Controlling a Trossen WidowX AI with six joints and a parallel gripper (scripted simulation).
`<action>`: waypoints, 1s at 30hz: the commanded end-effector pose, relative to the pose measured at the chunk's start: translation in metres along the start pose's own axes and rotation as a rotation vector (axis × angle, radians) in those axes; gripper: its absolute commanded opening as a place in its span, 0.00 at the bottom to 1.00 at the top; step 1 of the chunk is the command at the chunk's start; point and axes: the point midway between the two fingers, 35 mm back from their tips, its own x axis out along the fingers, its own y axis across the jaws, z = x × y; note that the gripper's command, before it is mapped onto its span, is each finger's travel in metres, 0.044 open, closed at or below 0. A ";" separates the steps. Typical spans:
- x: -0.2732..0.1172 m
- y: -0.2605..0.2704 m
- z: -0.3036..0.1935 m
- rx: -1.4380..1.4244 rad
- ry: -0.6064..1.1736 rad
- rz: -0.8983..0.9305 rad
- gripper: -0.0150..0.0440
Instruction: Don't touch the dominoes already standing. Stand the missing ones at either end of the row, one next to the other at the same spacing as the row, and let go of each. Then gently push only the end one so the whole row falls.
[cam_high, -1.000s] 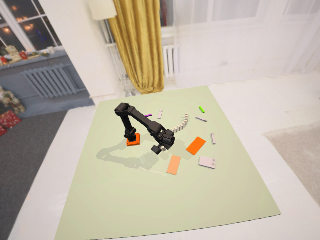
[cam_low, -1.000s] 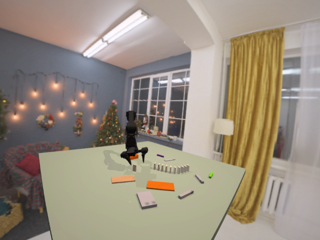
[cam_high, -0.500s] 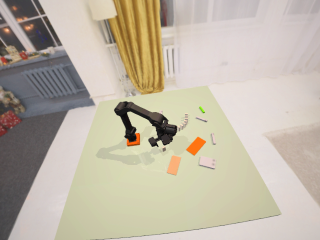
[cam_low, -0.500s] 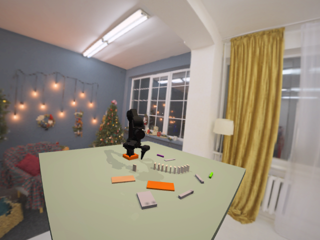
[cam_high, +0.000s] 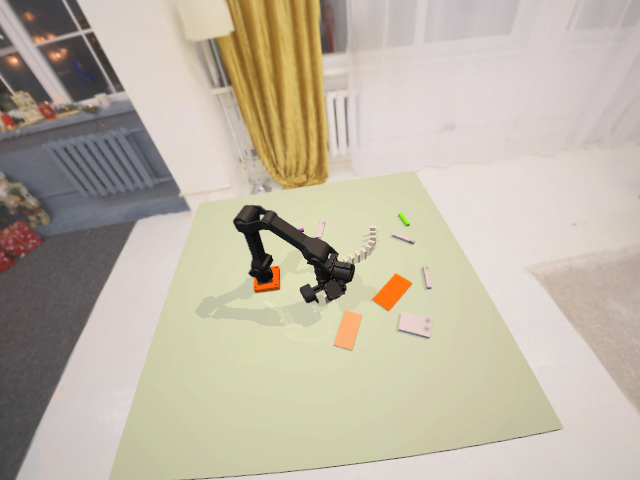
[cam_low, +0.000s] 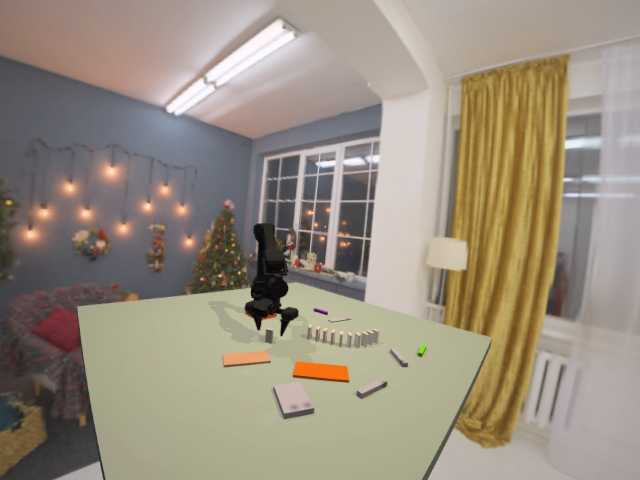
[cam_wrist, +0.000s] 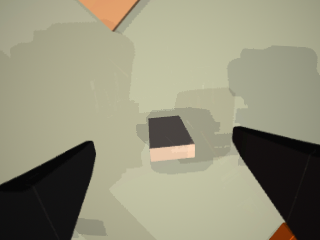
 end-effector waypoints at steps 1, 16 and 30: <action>0.009 -0.003 -0.002 -0.004 0.004 -0.010 1.00; 0.013 -0.003 -0.002 -0.004 0.004 -0.010 0.51; -0.009 0.001 0.002 -0.004 0.004 -0.009 0.44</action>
